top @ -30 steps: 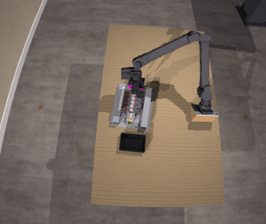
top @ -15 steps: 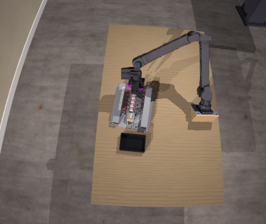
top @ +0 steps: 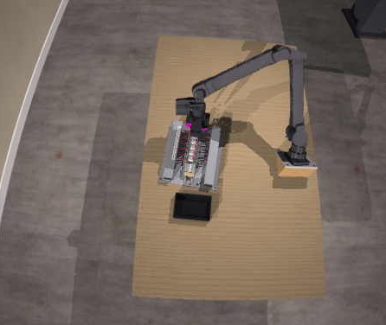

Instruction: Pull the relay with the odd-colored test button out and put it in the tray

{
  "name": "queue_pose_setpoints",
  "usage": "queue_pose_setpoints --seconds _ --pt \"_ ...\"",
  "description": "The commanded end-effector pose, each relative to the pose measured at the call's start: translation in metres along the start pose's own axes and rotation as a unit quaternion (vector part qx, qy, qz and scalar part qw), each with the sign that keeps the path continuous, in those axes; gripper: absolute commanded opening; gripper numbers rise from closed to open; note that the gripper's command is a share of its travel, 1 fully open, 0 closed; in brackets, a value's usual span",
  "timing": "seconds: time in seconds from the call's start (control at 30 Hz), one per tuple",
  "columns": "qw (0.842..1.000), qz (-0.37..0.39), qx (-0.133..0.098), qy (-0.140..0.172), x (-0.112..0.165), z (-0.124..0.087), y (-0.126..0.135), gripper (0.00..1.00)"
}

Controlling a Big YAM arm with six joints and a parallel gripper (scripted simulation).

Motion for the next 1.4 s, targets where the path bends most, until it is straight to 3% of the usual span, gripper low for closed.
queue_pose_setpoints --seconds 0.0,1.37 --pt "0.999 0.013 0.035 0.002 0.0075 -0.0252 -0.0145 0.59" --pt "1.0 -0.004 0.016 0.001 0.0002 -0.0168 -0.0097 0.59"
Point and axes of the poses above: the point where the finger pads meet when closed, its own z axis out along the fingers, its own y axis across the jaws, x = y × z, the point moved 5 cm from there along -z, back along the fingers, and after that the axes turned 14 degrees about -z, right-handed, at the moved point
